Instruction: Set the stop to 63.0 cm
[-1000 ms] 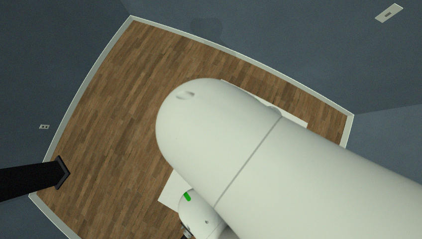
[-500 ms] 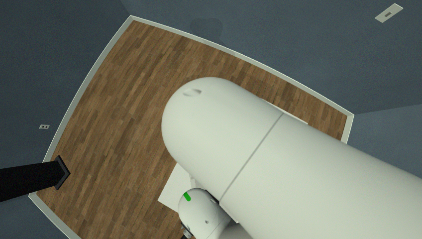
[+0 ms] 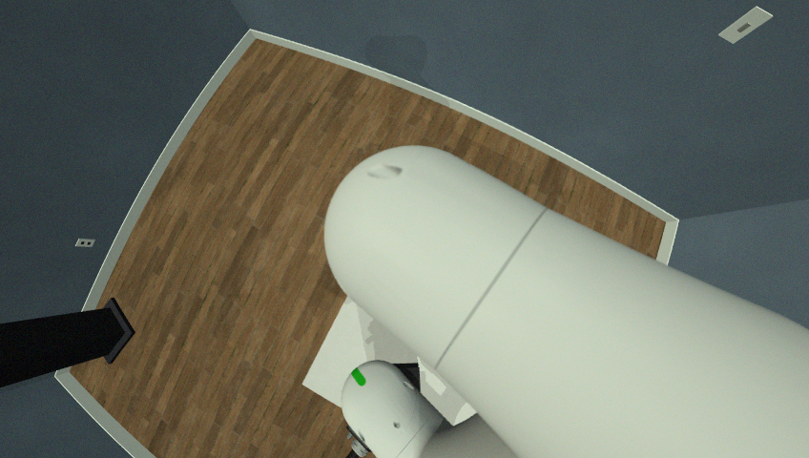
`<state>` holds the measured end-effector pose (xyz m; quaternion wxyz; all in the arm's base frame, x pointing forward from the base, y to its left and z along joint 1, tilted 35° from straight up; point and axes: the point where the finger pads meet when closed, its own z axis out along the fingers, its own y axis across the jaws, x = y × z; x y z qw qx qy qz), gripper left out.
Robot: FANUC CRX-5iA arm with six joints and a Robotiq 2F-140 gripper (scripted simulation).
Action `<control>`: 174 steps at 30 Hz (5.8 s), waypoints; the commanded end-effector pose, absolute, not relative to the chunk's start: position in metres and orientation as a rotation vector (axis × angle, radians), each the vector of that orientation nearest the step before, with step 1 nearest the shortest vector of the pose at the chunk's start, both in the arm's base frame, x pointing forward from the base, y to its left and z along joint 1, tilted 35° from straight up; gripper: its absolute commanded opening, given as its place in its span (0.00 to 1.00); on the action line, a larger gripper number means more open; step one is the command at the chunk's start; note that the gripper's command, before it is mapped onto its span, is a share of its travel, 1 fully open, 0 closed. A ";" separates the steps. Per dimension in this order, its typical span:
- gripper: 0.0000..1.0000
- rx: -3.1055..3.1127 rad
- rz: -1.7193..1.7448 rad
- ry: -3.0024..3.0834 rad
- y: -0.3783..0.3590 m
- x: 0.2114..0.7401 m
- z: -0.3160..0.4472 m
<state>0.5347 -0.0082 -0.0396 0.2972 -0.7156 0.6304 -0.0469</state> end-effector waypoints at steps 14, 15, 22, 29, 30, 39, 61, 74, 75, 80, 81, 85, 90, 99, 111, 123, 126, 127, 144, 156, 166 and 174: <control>0.04 -1.902 -0.125 1.676 -0.003 0.549 -0.046; 0.04 -1.902 -0.125 1.676 -0.003 0.550 -0.046; 0.04 -1.902 -0.125 1.676 -0.001 0.561 -0.045; 0.04 -1.902 -0.125 1.676 0.000 0.571 -0.041; 0.04 -1.902 -0.125 1.676 0.000 0.571 -0.041; 0.04 -1.902 -0.125 1.676 -0.002 0.583 -0.027; 0.04 -1.902 -0.125 1.676 -0.016 0.573 0.008; 0.04 -1.902 -0.125 1.676 -0.022 0.552 0.012; 0.04 -1.902 -0.125 1.676 -0.022 0.550 0.012; 0.04 -1.902 -0.125 1.676 -0.023 0.542 0.009; 0.04 -1.902 -0.125 1.676 -0.023 0.542 0.009; 0.04 -1.902 -0.125 1.676 -0.022 0.534 0.002; 0.04 -1.902 -0.125 1.676 -0.020 0.527 -0.009; 0.04 -1.902 -0.125 1.676 -0.015 0.526 -0.026; 0.04 -1.902 -0.125 1.676 -0.007 0.538 -0.042; 0.04 -1.902 -0.125 1.676 -0.001 0.557 -0.046; 0.04 -1.902 -0.125 1.676 0.000 0.564 -0.045; 0.04 -1.902 -0.125 1.676 0.000 0.566 -0.044; 0.04 -1.902 -0.125 1.676 -0.005 0.586 -0.016; 0.04 -1.902 -0.125 1.676 -0.012 0.581 0.000; 0.04 -1.902 -0.125 1.676 -0.016 0.574 0.008; 0.04 -1.902 -0.125 1.676 -0.019 0.564 0.012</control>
